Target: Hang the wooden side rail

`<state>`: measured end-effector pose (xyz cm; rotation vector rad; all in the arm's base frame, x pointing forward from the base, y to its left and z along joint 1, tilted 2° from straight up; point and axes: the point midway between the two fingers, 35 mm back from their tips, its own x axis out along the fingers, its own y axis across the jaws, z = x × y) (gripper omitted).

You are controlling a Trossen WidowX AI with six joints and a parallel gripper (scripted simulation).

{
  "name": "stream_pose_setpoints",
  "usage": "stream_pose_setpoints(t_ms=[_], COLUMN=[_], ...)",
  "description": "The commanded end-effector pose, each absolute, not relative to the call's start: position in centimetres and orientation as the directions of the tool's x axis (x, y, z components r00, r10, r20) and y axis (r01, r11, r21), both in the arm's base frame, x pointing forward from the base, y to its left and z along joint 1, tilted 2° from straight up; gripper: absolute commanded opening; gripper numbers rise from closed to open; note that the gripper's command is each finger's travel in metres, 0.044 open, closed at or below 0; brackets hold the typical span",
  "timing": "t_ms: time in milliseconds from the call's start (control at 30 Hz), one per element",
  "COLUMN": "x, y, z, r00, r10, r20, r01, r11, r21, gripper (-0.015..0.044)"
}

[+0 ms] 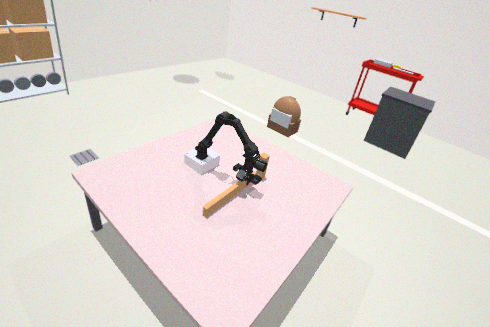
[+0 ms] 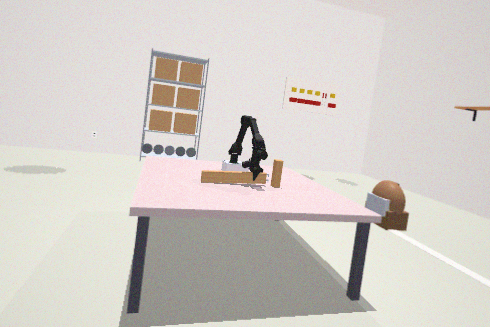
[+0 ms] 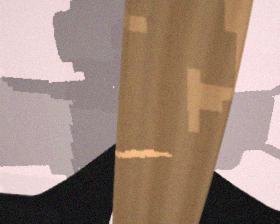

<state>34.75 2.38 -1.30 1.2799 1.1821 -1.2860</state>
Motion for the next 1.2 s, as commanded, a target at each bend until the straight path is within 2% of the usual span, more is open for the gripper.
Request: stream_pose_setpoints(t_ms=[0,1167], x=[35.01,35.02], y=[2.31,2.31], z=[-0.84,-0.25], r00=[-0.004,-0.004], r10=[0.006,0.006], r20=[-1.000,-1.000], r01=[0.995,0.995], r11=[-0.095,-0.095], r21=[-0.004,-0.004], gripper=[0.0000,0.0000])
